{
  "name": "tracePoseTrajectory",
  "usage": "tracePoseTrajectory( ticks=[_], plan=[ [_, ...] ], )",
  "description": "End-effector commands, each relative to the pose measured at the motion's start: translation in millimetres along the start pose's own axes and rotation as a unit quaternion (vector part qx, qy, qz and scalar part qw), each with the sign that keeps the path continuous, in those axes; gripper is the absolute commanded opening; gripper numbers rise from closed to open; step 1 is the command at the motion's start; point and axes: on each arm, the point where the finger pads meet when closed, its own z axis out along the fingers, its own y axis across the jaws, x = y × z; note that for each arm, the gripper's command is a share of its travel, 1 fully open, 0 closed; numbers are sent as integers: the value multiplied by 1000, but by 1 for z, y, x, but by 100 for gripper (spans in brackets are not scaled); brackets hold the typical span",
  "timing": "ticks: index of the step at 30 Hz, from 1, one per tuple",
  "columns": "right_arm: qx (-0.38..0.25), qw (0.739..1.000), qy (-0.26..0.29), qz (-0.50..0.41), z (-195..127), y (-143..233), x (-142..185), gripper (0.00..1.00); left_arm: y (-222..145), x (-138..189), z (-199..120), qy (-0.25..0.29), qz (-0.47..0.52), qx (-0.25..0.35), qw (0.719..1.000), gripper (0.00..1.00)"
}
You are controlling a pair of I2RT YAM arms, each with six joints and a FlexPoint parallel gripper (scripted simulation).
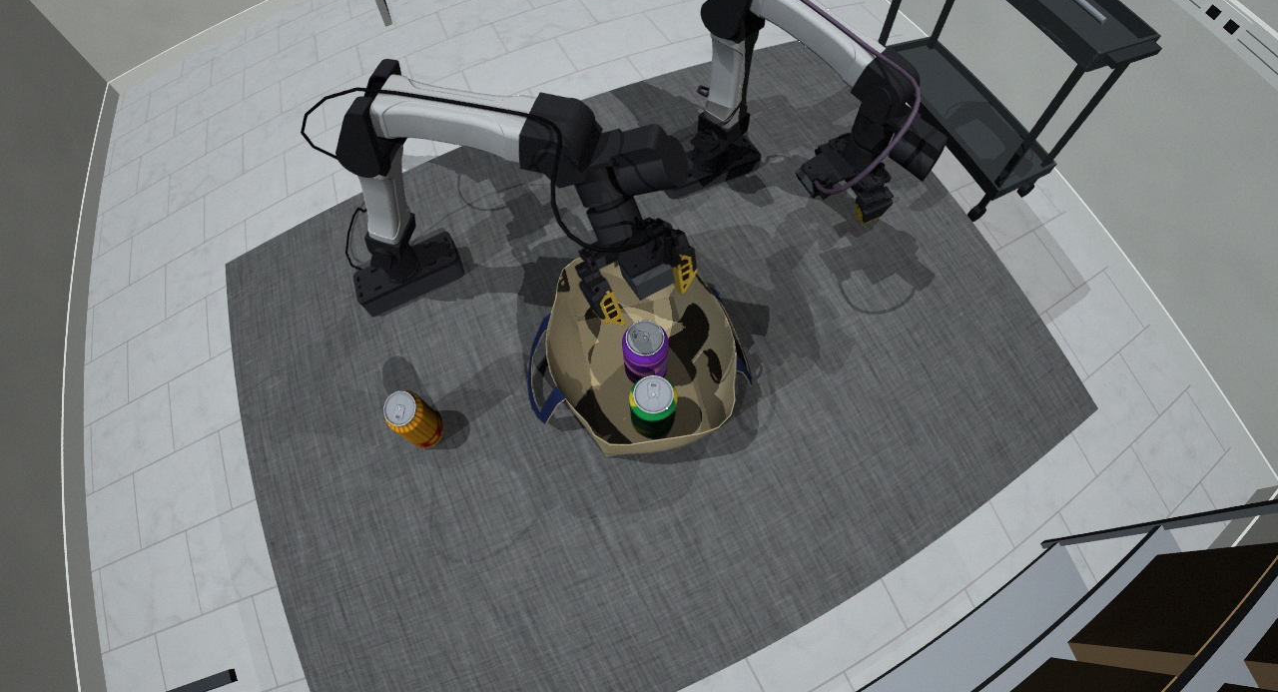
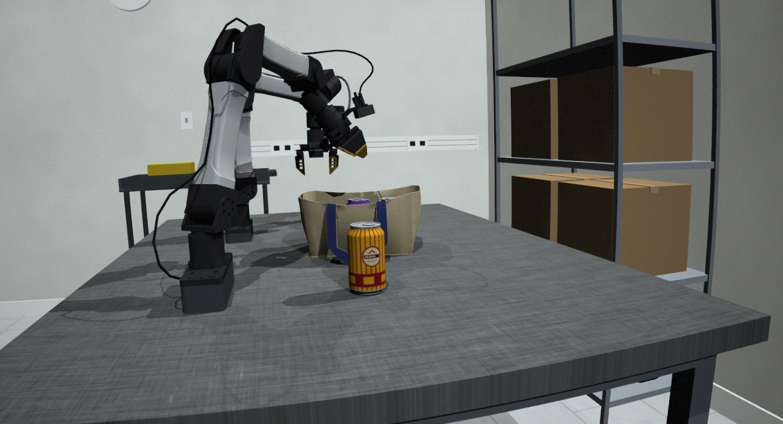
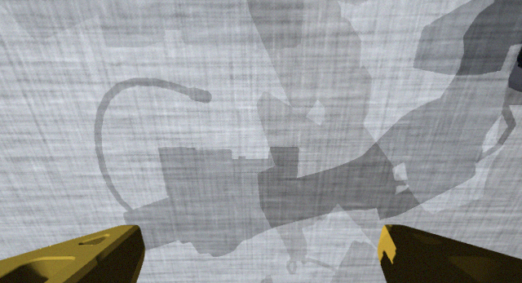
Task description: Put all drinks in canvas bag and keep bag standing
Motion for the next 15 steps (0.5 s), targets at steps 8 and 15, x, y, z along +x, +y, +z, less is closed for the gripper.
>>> tracePoseTrajectory(
  ticks=[8, 15],
  plan=[
    [-15, 999, -24, 19, -17, 0, -16, 84, 4, -2, -5, -1, 0, -18, 1000, 86],
    [-9, 1000, -1, -4, -3, -30, -17, 84, 3, -2, -5, -1, 0, -18, 1000, 86]
  ],
)
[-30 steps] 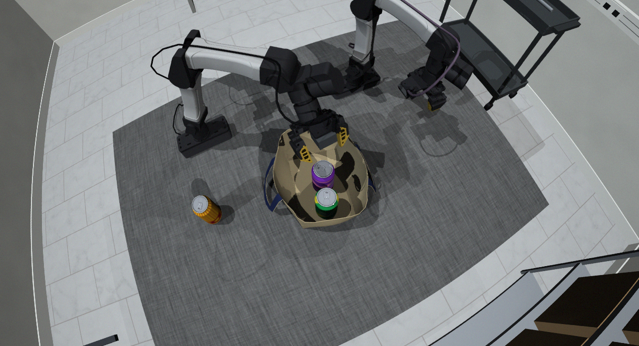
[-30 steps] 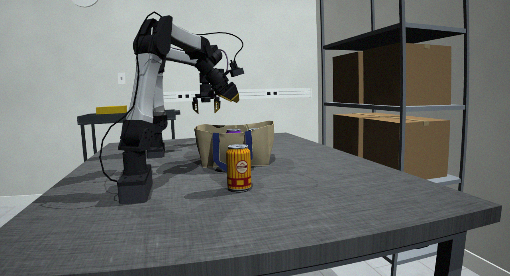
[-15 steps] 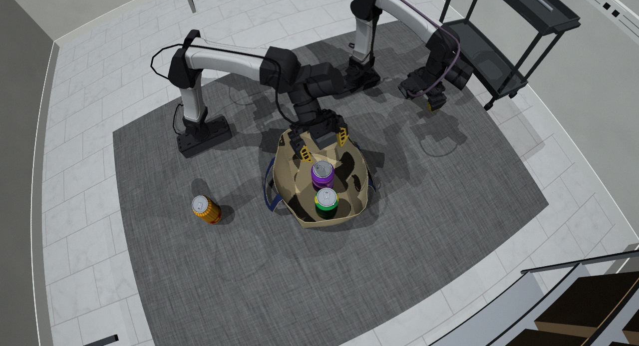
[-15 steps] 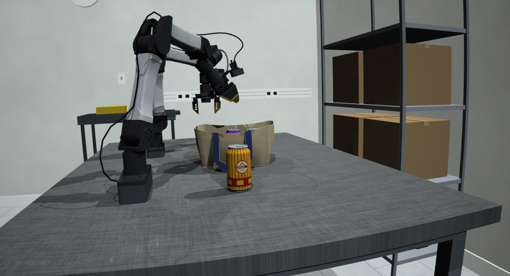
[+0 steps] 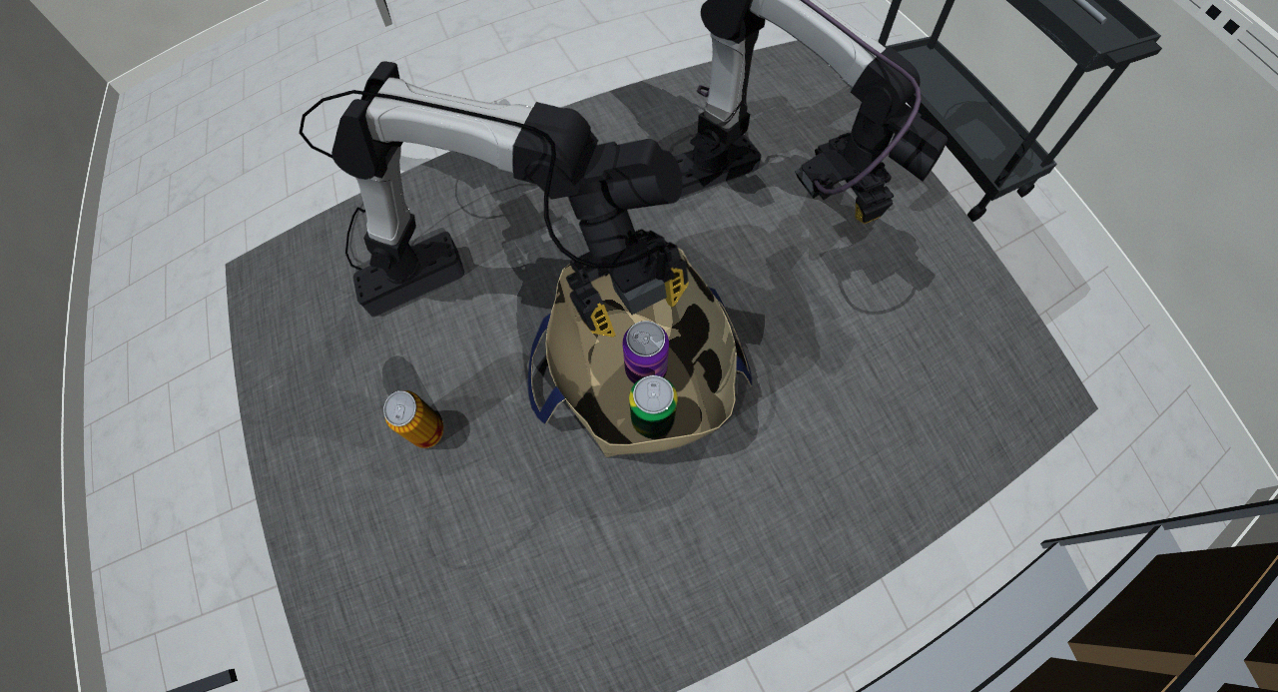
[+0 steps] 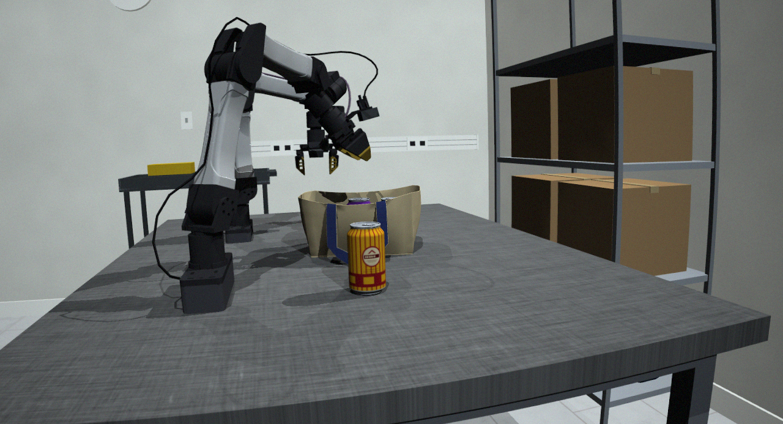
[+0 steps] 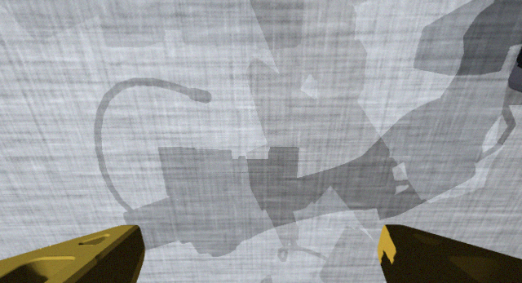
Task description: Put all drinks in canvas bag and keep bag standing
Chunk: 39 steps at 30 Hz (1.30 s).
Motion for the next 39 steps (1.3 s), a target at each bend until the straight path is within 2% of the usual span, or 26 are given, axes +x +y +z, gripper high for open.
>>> tracePoseTrajectory(
  ticks=[1, 12, 15, 23, 29, 32, 39],
  plan=[
    [-19, 1000, -8, -4, -9, -23, -19, 84, 3, -2, -5, 0, 0, -18, 1000, 86],
    [-17, 998, 39, -39, 12, -139, -16, 84, 3, -2, -5, 0, 0, -18, 1000, 86],
    [-16, 998, 41, -40, 13, -150, -14, 84, 3, -2, -5, 0, 0, -18, 1000, 86],
    [-16, 996, 68, -49, 14, -238, 17, 84, 3, -2, -5, 0, 0, -18, 1000, 86],
    [-25, 995, 75, -54, 9, -295, 55, 84, 3, -2, -5, 0, 0, -18, 1000, 86],
    [-27, 996, 69, -56, 7, -302, 57, 84, 3, -2, -5, 0, 0, -18, 1000, 86],
    [-16, 996, 76, -32, 1, -336, 91, 84, 3, -2, -5, 0, 0, -18, 1000, 86]
  ],
)
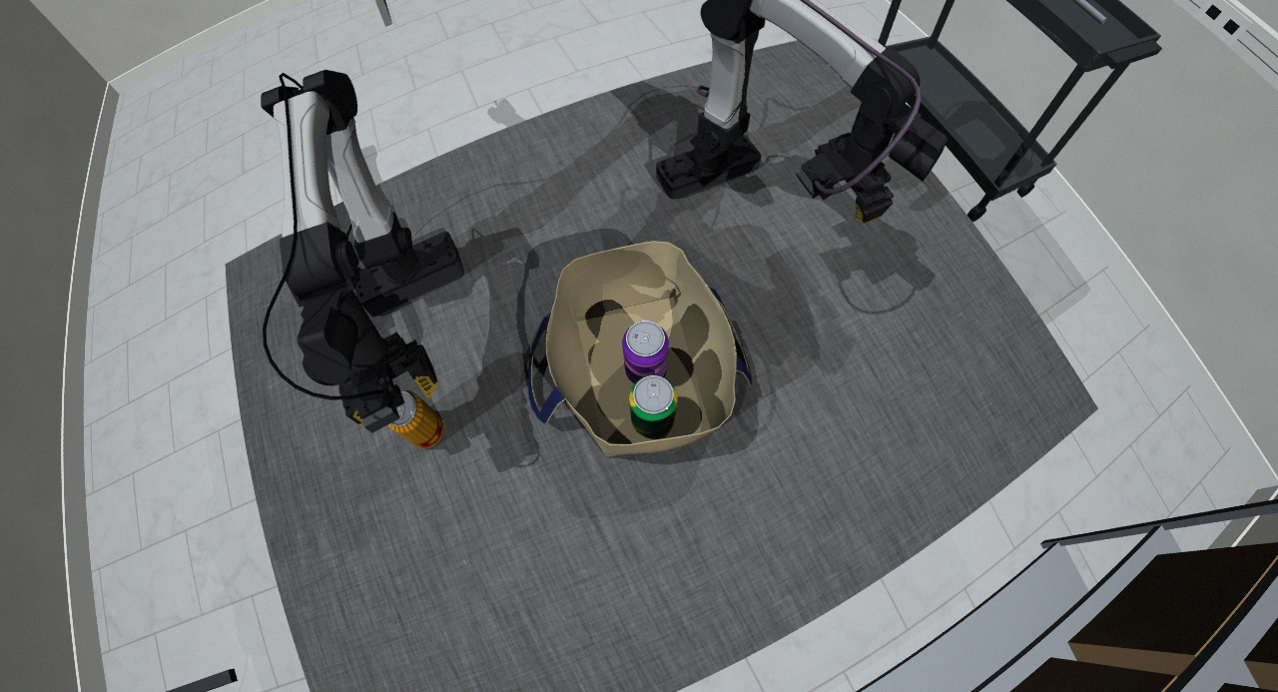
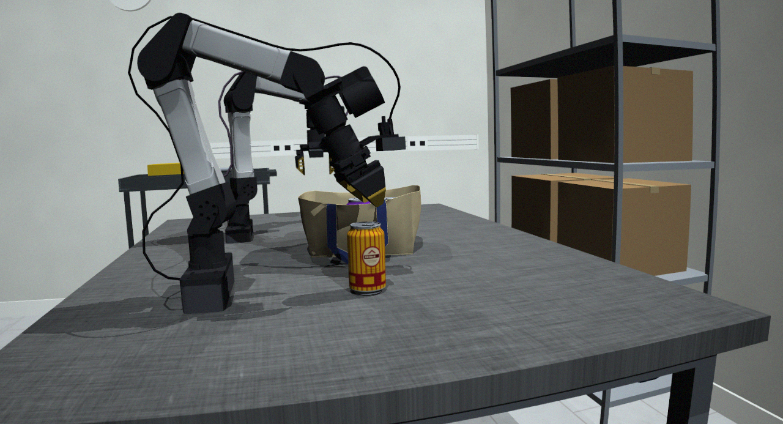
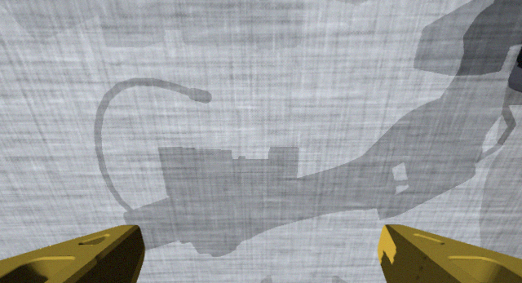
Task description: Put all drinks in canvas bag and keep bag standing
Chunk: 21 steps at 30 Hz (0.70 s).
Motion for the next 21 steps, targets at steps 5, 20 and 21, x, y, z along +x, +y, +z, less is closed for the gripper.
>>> tracePoseTrajectory(
  ticks=[5, 20, 21],
  plan=[
    [-13, 999, -32, -15, -7, -10, 2, 84, 3, -2, -5, 0, 0, -18, 1000, 86],
    [-1, 1000, -7, 0, 9, -12, 13, 84, 3, -2, -5, 0, 0, -18, 1000, 86],
    [-1, 1000, -7, 0, 10, -11, 14, 84, 3, -2, -5, 0, 0, -18, 1000, 86]
  ],
)
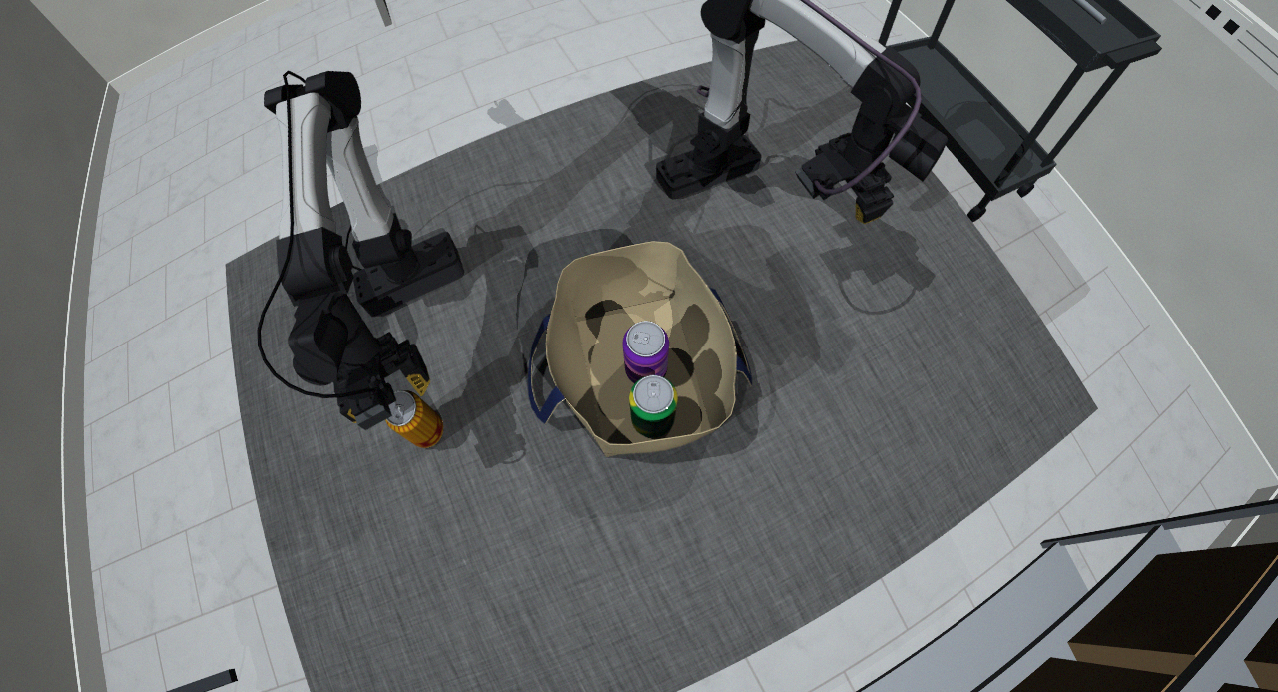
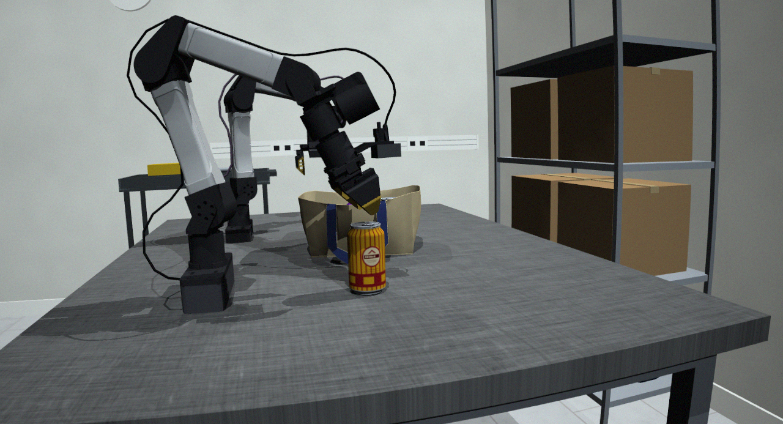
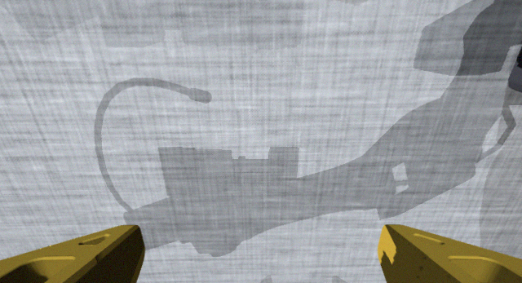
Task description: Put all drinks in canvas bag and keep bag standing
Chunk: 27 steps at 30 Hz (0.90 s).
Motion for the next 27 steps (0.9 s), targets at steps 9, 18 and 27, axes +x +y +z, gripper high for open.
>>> tracePoseTrajectory(
  ticks=[9, 18, 27],
  plan=[
    [8, 1000, -11, 1, 14, -3, -1, 84, 3, -2, -5, 0, 0, -18, 1000, 86],
    [9, 1000, -14, 1, 27, -3, 4, 84, 3, -2, -5, 0, 0, -18, 1000, 86],
    [10, 1000, -14, 2, 37, -4, 8, 84, 3, -2, -5, 0, 0, -18, 1000, 86]
  ],
)
